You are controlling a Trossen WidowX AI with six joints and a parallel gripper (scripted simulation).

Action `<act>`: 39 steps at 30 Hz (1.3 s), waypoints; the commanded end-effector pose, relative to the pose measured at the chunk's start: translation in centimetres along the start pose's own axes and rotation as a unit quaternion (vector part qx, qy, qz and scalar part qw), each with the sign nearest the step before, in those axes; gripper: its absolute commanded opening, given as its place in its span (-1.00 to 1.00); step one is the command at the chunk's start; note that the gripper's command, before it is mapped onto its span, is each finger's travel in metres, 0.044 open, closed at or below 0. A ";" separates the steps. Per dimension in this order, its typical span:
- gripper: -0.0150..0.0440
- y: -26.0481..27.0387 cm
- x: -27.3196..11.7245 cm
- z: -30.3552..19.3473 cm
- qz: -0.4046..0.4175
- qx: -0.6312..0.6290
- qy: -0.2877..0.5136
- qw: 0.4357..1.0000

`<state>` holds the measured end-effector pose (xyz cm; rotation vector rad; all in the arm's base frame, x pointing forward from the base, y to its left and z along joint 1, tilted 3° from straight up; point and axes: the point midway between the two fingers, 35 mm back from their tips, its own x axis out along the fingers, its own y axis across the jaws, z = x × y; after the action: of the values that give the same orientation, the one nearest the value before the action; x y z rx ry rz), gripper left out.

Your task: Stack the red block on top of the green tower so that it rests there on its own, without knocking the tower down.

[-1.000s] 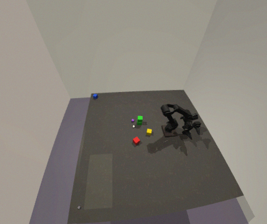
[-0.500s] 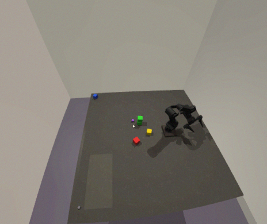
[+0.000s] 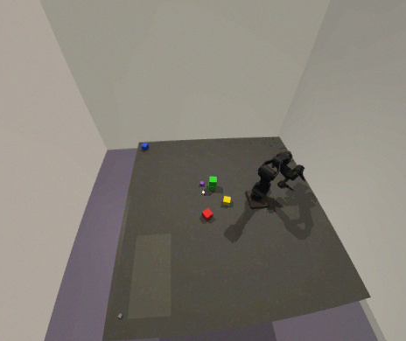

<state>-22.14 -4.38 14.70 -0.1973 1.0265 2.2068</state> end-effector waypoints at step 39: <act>1.00 -3.8 -28.1 -14.1 0.362 -0.663 0.301 0.582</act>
<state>-3.52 -26.85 14.12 -1.4114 -0.5456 3.2564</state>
